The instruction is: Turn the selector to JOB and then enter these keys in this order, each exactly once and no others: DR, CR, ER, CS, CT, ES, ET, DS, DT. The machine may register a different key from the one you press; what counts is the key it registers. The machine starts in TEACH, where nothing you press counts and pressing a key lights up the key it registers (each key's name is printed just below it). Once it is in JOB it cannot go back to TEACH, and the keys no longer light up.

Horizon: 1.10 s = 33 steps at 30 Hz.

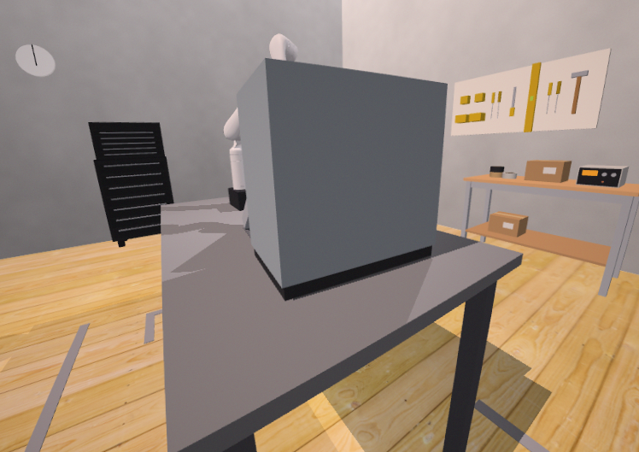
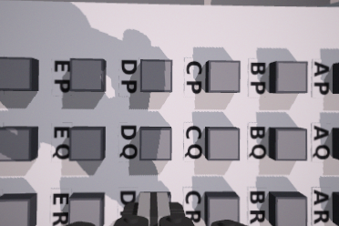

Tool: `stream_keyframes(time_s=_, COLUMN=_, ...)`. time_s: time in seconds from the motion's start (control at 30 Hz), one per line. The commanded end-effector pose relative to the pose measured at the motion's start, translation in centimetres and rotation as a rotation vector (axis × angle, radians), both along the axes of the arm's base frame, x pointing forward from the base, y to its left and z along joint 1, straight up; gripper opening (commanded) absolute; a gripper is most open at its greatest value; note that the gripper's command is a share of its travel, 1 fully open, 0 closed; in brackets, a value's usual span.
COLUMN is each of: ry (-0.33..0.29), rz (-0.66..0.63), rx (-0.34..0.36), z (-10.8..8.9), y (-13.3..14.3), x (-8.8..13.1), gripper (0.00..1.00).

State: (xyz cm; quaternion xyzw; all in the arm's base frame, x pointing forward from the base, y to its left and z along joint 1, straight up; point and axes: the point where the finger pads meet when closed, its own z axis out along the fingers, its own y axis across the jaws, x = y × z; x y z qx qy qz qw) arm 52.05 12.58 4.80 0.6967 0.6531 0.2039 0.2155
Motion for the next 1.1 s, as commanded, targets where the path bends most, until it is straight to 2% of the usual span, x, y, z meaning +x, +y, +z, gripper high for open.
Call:
stream_keyframes(time_s=0.0, ry=-0.002, rz=0.0, rx=0.001, z=0.1, y=0.0, x=0.1, gripper=0.1)
stream_keyframes(time_s=1.07, ry=-0.002, rz=0.0, rx=0.0, z=2.6, y=0.1, x=-1.7, gripper=0.1)
